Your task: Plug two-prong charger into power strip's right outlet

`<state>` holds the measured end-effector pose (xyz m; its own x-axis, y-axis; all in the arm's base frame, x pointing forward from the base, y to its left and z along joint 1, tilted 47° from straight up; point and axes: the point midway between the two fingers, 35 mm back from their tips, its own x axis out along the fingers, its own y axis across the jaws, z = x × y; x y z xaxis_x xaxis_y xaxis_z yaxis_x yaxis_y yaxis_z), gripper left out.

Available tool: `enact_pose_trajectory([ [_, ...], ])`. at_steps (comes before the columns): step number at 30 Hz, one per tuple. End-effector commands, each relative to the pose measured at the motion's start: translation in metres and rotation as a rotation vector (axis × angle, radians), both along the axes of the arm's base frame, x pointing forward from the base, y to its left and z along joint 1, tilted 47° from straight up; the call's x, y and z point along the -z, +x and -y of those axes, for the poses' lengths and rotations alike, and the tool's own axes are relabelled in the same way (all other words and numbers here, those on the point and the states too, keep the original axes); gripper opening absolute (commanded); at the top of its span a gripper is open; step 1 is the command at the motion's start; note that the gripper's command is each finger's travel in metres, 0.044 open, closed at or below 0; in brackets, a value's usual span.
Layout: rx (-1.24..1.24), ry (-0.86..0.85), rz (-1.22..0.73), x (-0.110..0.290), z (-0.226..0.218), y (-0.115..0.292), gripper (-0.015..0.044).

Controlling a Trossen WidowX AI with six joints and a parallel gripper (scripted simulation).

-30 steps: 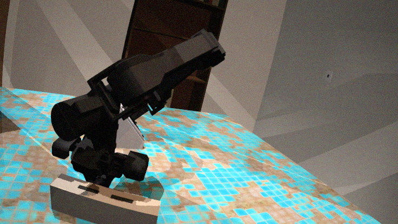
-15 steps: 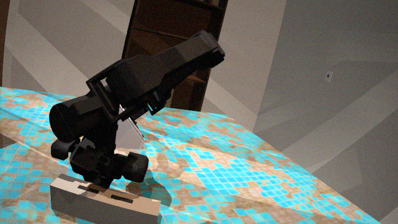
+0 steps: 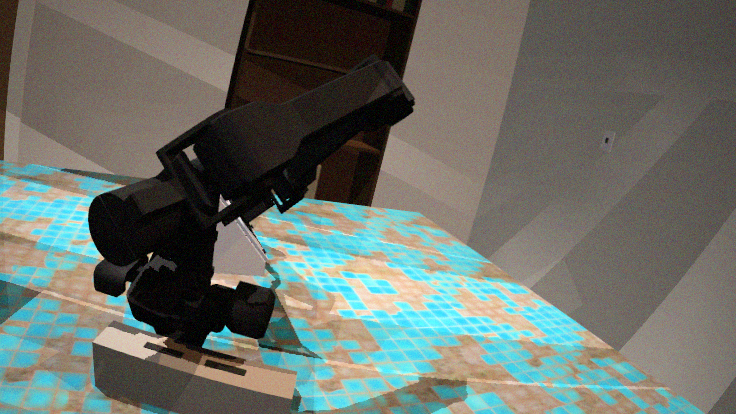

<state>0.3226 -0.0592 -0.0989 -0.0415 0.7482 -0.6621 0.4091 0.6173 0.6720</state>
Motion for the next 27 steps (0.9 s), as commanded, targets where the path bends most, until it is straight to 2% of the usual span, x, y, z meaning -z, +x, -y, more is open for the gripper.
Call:
enact_pose_trajectory([
  [1,0.002,-0.006,0.016,0.0027,0.0016,0.0065,0.0],
  [27,0.002,-0.006,0.016,0.0042,0.0035,0.0126,0.0],
])
